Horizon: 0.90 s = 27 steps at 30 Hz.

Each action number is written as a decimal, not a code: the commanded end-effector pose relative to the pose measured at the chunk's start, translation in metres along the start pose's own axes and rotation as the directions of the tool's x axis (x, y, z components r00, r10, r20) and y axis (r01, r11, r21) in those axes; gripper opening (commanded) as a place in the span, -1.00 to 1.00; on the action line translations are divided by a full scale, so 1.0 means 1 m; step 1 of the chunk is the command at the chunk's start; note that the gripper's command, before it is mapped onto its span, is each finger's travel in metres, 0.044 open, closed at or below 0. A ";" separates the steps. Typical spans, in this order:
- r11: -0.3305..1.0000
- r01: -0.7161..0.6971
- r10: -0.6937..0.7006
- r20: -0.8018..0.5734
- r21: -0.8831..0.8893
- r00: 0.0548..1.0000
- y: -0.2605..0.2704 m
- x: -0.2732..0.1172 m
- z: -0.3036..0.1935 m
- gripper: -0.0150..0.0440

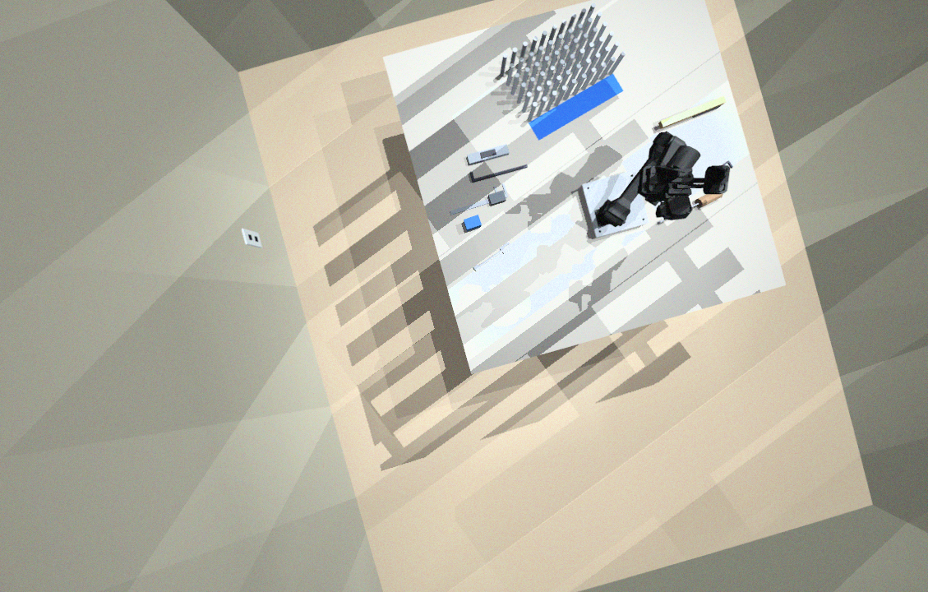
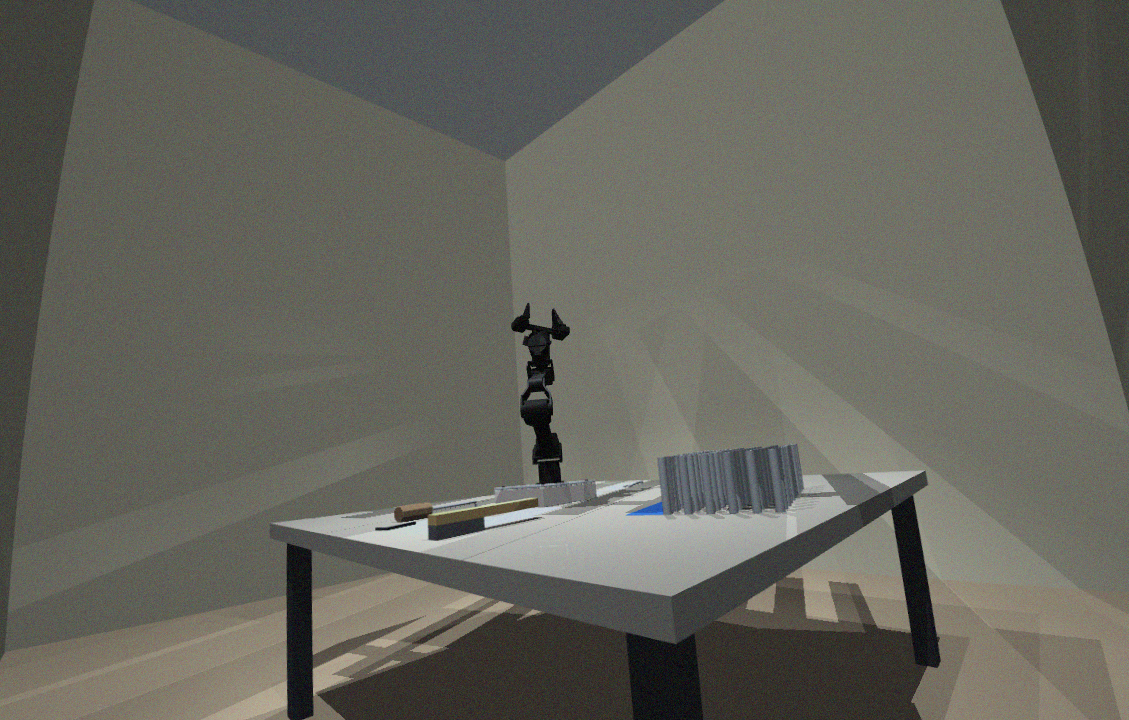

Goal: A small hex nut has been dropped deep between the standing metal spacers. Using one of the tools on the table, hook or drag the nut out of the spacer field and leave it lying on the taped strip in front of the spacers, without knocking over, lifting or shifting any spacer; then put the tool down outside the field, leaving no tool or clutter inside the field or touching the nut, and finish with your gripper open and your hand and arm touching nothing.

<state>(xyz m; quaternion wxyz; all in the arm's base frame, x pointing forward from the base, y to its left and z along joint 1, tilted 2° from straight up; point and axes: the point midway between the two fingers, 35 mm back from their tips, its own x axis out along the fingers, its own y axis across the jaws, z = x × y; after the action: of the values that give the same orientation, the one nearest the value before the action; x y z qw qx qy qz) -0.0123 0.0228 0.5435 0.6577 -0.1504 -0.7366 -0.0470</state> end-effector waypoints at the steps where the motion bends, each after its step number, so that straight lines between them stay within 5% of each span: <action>1: 0.997 -0.083 0.082 0.071 0.008 0.994 0.030 0.003 0.030 1.00; 13: 0.909 -0.416 0.410 0.130 0.030 0.903 0.155 -0.012 0.055 1.00; 27: 0.662 -0.725 0.749 -0.119 0.191 0.652 0.287 -0.086 -0.045 1.00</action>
<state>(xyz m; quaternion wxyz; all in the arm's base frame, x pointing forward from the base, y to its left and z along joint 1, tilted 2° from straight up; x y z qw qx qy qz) 0.0782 0.2583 0.4507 0.6654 -0.3749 -0.6042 0.2272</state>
